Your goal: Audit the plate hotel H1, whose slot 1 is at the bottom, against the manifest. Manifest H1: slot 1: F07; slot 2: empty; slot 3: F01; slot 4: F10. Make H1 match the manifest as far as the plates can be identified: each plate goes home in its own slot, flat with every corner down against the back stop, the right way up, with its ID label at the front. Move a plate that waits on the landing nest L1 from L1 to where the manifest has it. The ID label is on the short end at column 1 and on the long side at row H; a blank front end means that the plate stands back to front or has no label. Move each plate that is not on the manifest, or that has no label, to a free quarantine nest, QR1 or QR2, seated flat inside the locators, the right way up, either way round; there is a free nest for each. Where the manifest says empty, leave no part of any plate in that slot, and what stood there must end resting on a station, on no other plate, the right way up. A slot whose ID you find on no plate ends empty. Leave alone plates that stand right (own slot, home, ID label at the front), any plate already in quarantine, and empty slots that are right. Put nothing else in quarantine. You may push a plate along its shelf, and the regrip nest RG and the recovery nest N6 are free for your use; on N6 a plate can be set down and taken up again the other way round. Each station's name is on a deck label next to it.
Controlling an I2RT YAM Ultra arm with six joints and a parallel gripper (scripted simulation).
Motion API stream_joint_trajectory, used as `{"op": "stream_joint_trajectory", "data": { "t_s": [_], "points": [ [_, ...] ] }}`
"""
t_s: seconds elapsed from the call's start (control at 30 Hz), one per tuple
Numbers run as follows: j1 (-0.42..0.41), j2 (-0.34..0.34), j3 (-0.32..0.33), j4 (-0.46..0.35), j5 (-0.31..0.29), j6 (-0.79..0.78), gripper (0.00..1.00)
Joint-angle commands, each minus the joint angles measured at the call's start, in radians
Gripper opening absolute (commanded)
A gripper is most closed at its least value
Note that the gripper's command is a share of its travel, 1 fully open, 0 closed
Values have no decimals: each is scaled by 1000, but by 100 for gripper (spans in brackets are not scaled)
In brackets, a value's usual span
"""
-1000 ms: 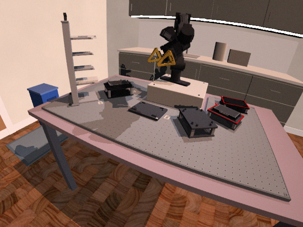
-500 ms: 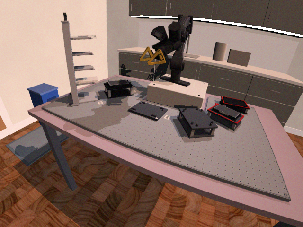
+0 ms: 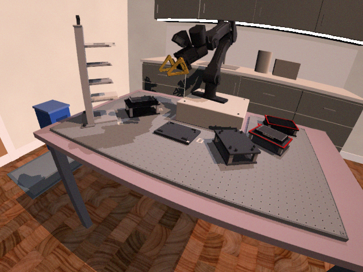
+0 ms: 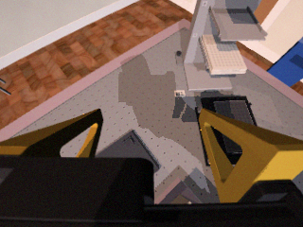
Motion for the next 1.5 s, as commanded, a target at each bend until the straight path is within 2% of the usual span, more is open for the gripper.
{"op": "stream_joint_trajectory", "data": {
  "t_s": [0.0, 0.13, 0.2, 0.7, 0.77, 1.27, 1.33, 1.47],
  "points": [
    [-51, -8, 3, 29, -75, -64, 100],
    [-127, -10, -2, 48, -140, -108, 100],
    [-127, -10, -2, 48, -140, -108, 100],
    [-417, -12, -14, 89, -389, -261, 100],
    [-417, -12, -14, 89, -389, -261, 100],
    [-691, 39, 5, 117, -626, -400, 100],
    [-691, 39, 5, 117, -626, -400, 100],
    [-762, 55, 13, 118, -687, -436, 100]
  ]
}}
